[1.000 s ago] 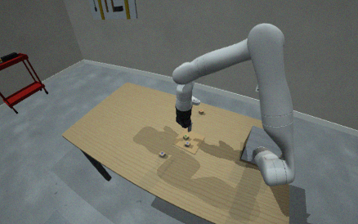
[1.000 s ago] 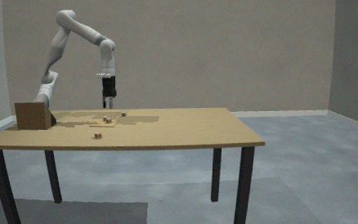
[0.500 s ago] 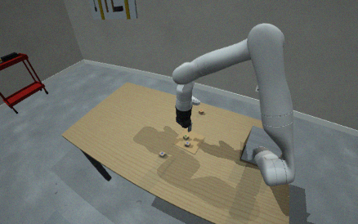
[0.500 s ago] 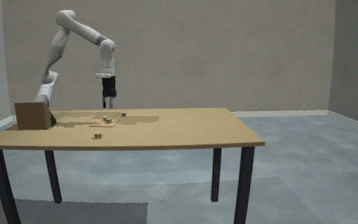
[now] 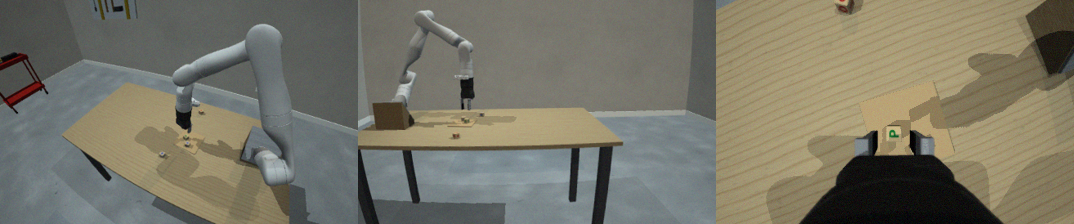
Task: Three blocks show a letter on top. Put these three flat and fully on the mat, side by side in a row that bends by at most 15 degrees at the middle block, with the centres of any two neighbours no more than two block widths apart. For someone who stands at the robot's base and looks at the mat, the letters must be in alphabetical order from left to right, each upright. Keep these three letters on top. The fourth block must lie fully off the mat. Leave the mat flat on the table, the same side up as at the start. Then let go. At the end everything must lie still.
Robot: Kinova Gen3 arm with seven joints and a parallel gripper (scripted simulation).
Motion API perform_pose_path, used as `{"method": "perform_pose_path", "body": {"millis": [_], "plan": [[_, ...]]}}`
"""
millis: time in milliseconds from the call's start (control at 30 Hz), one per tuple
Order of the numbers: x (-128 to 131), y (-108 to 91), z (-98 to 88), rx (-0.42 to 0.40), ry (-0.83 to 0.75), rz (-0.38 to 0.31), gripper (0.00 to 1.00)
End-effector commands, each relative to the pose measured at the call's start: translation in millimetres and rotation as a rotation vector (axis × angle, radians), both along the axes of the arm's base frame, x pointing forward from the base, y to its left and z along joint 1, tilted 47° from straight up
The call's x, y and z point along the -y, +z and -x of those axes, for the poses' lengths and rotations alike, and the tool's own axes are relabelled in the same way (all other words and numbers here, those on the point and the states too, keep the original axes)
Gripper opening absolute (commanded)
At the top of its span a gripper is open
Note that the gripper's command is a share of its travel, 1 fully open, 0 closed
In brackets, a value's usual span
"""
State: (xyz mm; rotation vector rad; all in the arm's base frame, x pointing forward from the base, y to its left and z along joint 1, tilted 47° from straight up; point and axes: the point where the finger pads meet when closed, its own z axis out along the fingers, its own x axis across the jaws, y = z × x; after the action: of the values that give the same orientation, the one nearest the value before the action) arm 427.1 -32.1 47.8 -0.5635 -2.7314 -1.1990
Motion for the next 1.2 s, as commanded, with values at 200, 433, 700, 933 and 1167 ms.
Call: {"method": "perform_pose_path", "body": {"millis": [200, 433, 700, 933, 1167], "plan": [[-10, -8.9, -0.2, -0.008, -0.007, -0.001, 0.84], [-18, -16.5, -0.7, -0.008, -0.007, -0.002, 0.84], [-24, -22.4, -1.4, -0.008, -0.008, -0.002, 0.84], [-29, -27.2, 0.1, -0.012, -0.004, -0.002, 0.84], [-30, -29.0, 0.5, -0.014, -0.002, -0.002, 0.84]]}}
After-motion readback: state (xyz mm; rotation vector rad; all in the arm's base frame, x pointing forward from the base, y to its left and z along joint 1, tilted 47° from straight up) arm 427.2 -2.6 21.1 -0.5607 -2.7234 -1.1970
